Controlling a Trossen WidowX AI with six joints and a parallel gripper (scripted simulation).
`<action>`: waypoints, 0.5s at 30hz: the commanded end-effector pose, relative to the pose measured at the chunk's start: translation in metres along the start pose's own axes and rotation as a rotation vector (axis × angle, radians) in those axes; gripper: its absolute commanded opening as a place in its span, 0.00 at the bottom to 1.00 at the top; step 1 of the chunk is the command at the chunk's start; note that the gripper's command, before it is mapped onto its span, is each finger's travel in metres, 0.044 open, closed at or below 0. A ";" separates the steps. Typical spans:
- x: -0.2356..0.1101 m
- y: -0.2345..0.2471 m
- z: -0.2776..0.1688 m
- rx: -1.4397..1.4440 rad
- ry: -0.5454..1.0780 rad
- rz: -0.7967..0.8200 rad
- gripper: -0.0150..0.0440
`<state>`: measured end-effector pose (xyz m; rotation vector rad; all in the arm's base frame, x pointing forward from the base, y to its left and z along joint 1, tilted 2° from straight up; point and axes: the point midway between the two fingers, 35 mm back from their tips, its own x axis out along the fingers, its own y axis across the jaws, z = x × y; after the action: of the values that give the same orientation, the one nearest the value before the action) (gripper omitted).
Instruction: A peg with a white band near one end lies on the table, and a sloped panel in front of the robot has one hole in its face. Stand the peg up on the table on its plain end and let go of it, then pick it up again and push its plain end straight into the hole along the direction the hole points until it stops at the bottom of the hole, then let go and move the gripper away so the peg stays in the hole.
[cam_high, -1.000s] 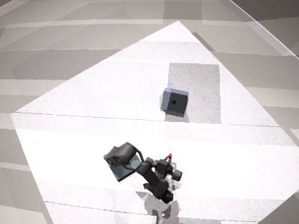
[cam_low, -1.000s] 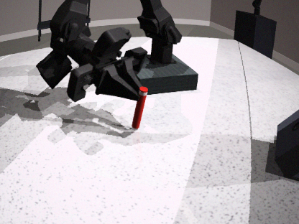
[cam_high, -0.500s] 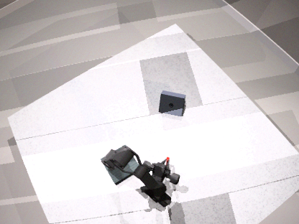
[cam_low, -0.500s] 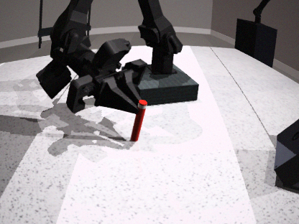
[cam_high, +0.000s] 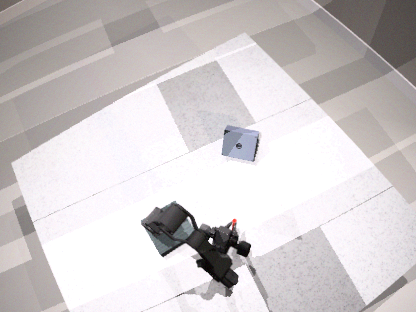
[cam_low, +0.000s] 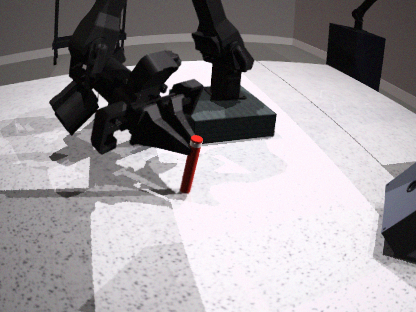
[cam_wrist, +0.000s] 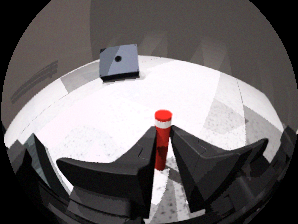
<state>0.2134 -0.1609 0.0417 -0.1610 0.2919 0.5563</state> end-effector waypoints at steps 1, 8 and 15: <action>-0.001 0.000 -0.002 0.000 0.000 0.000 0.34; -0.002 -0.001 -0.004 -0.001 -0.001 -0.003 0.34; -0.003 -0.001 -0.004 0.000 -0.004 -0.006 0.34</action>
<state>0.2114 -0.1636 0.0410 -0.1596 0.2873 0.5502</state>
